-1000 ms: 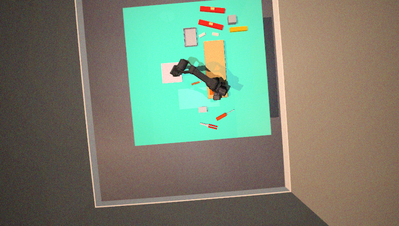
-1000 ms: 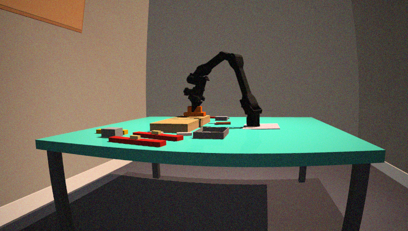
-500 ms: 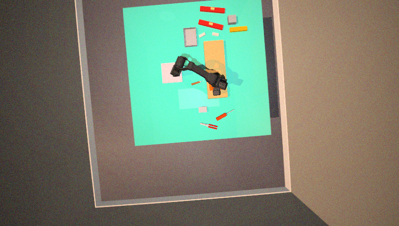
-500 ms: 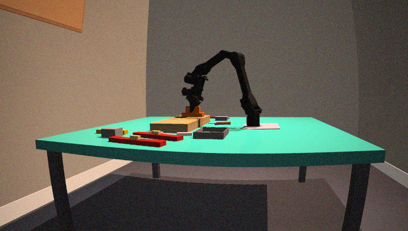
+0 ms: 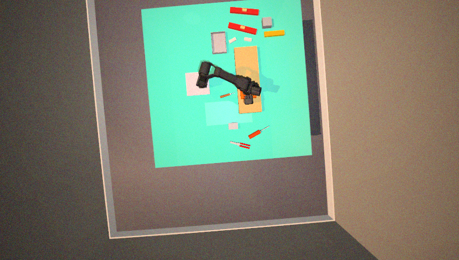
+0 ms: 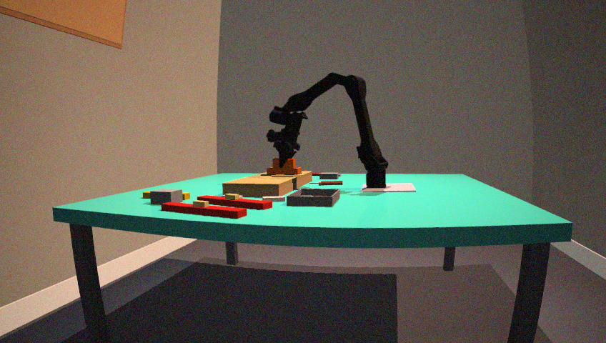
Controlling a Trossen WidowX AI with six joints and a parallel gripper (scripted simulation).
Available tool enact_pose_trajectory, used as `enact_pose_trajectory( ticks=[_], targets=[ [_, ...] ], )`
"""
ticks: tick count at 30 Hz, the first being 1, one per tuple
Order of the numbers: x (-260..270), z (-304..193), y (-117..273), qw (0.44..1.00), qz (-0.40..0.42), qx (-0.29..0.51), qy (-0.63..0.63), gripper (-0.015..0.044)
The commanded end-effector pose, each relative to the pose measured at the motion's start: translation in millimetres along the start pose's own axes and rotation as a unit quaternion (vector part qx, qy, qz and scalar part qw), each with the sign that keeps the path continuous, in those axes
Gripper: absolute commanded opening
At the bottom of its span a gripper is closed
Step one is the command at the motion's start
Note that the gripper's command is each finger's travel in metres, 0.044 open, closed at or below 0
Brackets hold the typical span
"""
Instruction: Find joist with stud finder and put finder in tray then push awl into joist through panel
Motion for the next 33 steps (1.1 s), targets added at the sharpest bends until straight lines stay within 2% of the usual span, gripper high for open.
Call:
enact_pose_trajectory(
  ticks=[1, 33],
  targets=[
    [13.1, 0.7, -0.7, 1.000, 0.000, 0.001, -0.001, 0.0000],
    [97.7, 8.7, -0.7, 1.000, 0.003, 0.000, -0.002, 0.0000]
  ],
)
Point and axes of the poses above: the point midway between the two fingers, 35 mm back from their tips, its own y axis back along the fingers, its own x axis across the jaws, z = x × y, the point moved 2 cm from there along y, back along the fingers, and after that the axes turned 5 degrees about y, right-handed, at the moved point
